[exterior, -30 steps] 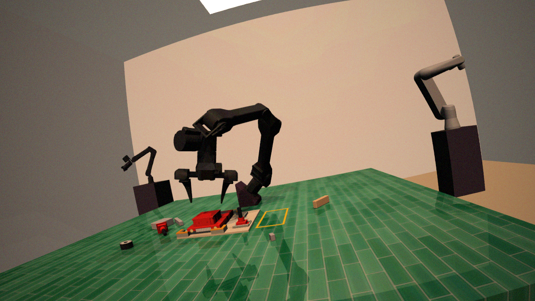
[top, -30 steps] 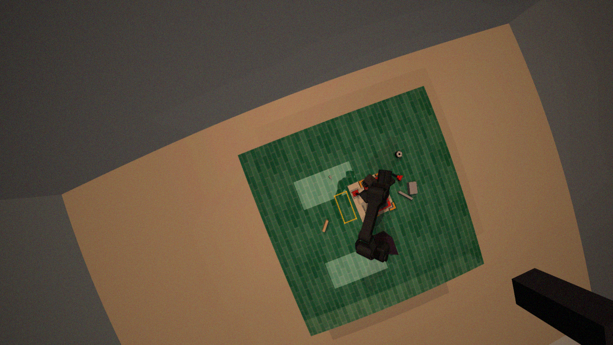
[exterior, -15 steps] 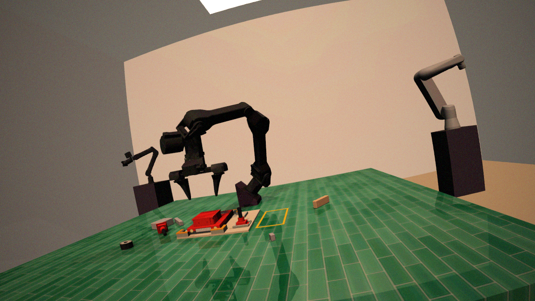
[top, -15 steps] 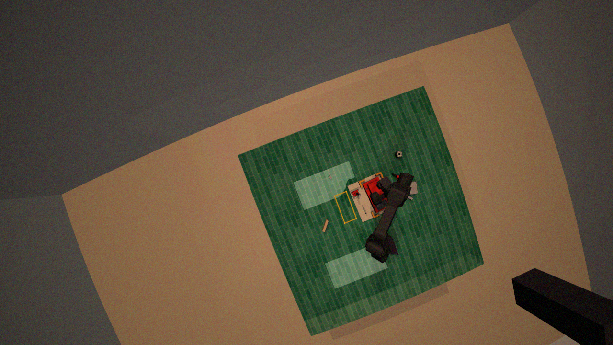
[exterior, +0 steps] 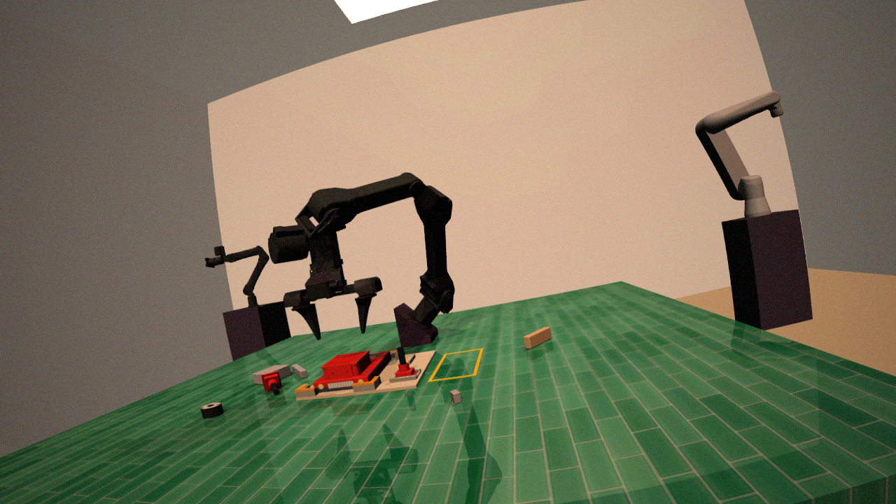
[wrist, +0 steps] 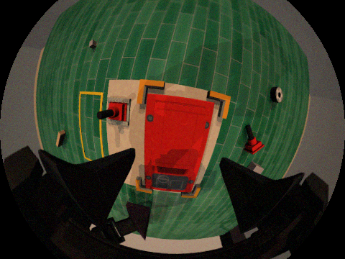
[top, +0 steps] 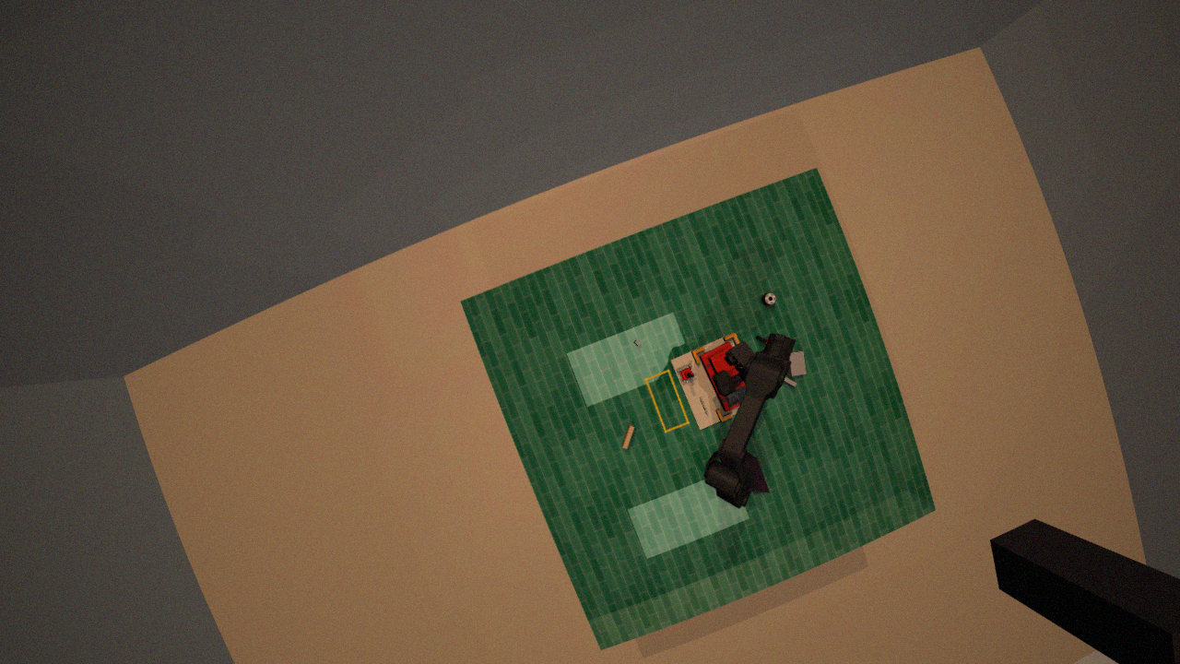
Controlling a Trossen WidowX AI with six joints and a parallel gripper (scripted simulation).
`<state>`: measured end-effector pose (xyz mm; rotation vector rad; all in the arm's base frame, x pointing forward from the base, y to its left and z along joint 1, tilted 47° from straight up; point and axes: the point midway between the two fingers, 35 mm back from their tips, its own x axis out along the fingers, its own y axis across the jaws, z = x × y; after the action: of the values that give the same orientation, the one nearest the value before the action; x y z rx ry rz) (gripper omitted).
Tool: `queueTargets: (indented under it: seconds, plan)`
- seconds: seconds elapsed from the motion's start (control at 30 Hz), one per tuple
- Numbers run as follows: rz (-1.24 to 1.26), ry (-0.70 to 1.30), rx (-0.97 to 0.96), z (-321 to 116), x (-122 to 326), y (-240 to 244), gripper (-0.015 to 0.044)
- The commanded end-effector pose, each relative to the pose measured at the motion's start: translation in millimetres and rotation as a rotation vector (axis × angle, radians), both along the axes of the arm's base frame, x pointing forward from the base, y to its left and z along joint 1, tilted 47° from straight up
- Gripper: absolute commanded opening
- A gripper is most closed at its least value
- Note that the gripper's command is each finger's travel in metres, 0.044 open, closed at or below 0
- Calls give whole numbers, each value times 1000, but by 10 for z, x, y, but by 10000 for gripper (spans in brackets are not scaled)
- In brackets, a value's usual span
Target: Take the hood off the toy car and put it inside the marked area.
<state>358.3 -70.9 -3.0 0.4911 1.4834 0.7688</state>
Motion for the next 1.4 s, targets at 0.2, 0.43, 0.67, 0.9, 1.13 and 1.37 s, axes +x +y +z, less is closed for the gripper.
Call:
queueTargets:
  seconds: [0.2, 0.43, 0.67, 0.9, 1.13, 1.37]
  plan:
    - [-5, 2, 4, -46, -1, 58, 440]
    - [-5, 2, 4, -79, -1, 94, 440]
    - [-5, 2, 4, -112, -2, 129, 440]
    - [-5, 2, 4, -144, -5, 164, 440]
    - [-5, 2, 5, -177, -8, 199, 440]
    - [-5, 2, 5, -209, -13, 234, 440]
